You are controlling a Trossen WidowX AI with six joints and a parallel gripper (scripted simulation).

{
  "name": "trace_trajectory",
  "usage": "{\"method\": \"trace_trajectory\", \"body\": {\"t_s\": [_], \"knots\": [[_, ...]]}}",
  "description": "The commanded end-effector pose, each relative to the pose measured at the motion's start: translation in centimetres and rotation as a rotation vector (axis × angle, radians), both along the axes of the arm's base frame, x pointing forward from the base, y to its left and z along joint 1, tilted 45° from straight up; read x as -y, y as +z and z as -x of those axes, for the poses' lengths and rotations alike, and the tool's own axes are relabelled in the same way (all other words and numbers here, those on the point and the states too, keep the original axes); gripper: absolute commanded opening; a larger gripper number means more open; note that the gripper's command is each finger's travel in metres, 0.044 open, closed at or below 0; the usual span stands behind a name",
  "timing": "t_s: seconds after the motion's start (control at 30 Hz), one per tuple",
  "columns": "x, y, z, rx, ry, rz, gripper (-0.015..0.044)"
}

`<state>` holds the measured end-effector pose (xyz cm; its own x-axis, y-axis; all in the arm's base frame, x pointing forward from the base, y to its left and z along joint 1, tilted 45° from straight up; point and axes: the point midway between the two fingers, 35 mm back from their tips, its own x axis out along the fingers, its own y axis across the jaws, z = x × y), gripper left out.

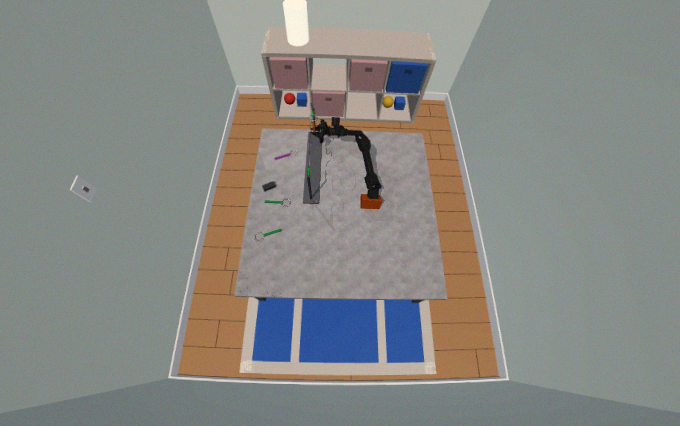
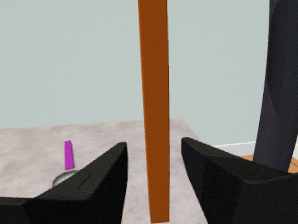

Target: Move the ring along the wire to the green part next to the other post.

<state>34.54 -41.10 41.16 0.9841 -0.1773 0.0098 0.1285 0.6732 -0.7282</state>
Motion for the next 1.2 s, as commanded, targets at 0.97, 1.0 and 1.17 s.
{"method": "trace_trajectory", "body": {"t_s": [0.97, 1.0, 1.17], "knots": [[-1.6, 1.1, -0.3, 0.001, 0.002, -0.005, -0.015], [-1.6, 1.1, -0.3, 0.001, 0.002, -0.005, -0.015], [-1.6, 1.1, -0.3, 0.001, 0.002, -0.005, -0.015]]}}
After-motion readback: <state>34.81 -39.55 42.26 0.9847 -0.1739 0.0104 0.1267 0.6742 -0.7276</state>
